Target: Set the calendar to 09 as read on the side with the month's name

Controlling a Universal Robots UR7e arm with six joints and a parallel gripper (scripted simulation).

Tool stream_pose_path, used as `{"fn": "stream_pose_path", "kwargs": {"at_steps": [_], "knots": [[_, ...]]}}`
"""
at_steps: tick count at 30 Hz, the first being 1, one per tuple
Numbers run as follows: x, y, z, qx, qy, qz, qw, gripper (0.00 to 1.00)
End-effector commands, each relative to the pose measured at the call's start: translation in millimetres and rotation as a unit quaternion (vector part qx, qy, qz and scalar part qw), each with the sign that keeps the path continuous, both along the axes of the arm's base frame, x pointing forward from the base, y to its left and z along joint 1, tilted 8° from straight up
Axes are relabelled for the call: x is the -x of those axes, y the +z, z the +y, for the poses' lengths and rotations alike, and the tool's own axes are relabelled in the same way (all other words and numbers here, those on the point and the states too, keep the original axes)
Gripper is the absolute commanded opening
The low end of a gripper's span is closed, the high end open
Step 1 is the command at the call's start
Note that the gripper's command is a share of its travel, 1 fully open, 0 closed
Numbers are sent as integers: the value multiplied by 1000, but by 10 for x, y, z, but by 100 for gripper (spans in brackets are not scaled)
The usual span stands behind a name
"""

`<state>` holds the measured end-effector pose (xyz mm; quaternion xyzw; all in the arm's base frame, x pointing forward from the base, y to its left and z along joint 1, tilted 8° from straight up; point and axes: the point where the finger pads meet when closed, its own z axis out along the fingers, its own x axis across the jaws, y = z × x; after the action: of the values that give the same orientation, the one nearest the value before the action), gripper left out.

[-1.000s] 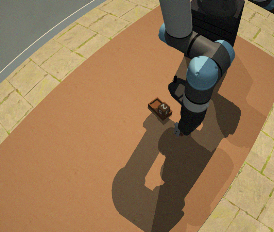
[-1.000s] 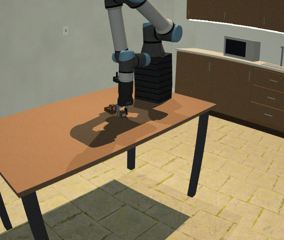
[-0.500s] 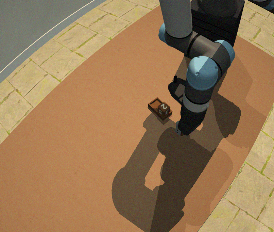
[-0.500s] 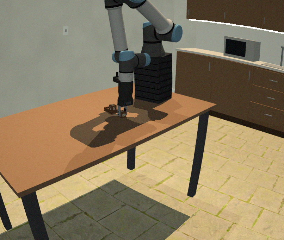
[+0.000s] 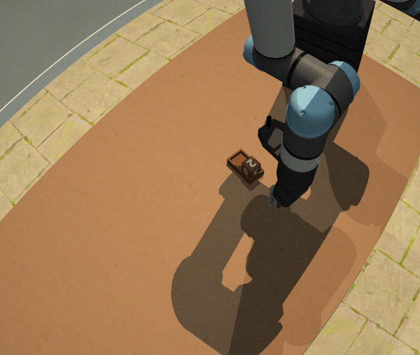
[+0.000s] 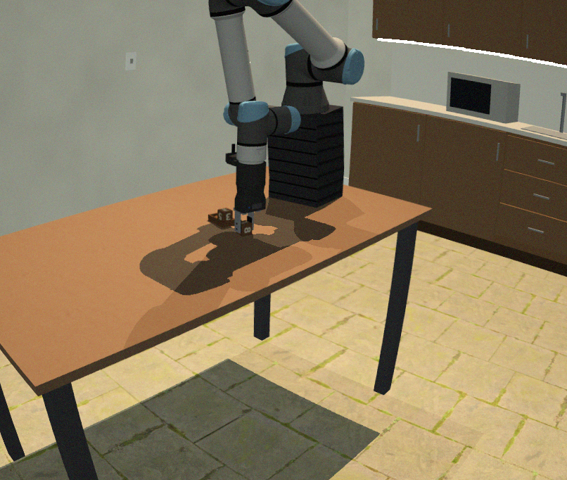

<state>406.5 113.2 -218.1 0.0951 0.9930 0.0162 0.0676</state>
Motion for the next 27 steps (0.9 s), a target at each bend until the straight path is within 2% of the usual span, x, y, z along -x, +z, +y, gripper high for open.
{"fn": "stream_pose_path", "kwargs": {"at_steps": [1,17,27], "knots": [[-4,4,1,0,0,-1,1000,60],[-2,16,0,0,0,-1,1000,60],[17,155,-2,0,0,-1,1000,60]]}}
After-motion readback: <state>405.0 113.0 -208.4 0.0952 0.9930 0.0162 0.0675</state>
